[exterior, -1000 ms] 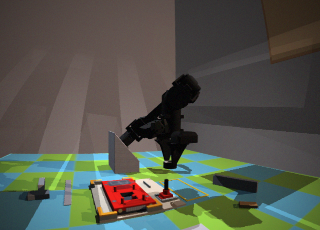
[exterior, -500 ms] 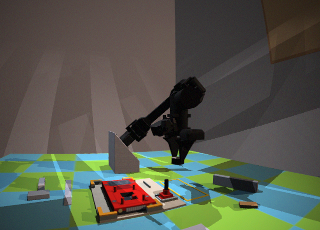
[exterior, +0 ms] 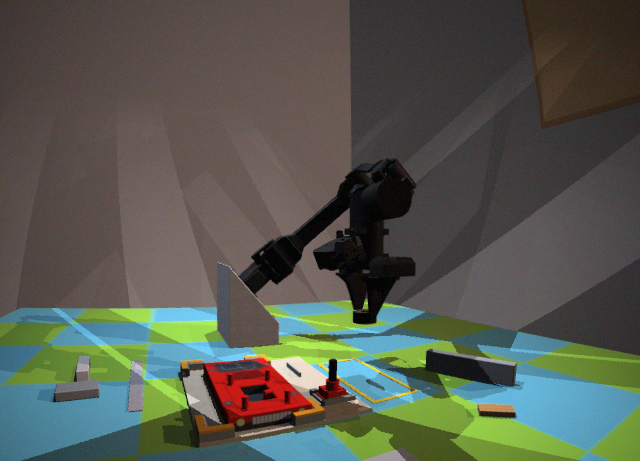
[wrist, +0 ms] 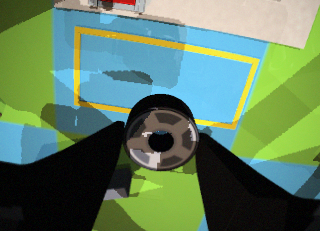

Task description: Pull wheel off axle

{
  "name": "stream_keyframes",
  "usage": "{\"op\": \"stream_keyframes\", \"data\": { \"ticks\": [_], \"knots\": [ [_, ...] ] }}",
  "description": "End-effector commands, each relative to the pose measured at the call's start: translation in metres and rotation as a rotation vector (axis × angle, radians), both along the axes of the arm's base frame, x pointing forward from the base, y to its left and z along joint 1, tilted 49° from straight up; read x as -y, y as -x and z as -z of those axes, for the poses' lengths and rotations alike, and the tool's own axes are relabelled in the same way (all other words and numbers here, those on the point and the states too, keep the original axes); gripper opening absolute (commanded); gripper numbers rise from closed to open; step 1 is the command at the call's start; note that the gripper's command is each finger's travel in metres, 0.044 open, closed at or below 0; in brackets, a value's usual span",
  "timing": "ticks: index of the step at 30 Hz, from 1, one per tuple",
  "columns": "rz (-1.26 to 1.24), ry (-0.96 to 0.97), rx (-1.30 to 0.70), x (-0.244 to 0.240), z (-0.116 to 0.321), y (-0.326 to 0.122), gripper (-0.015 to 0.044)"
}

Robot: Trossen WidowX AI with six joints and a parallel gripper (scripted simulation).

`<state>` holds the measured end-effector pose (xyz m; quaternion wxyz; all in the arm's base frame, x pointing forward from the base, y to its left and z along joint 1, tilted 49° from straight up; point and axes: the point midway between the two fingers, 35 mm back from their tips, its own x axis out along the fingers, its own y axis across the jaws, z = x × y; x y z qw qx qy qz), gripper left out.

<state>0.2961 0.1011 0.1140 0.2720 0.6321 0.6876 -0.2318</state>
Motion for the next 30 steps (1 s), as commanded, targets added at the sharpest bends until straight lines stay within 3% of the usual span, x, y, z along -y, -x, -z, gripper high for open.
{"op": "stream_keyframes", "data": {
  "ticks": [1, 30],
  "knots": [
    [0.004, -0.004, -0.004, -0.004, 0.002, 0.003, 0.0000],
    [0.004, -0.009, -0.004, -0.079, 0.066, 0.009, 0.0000]
  ]
}}
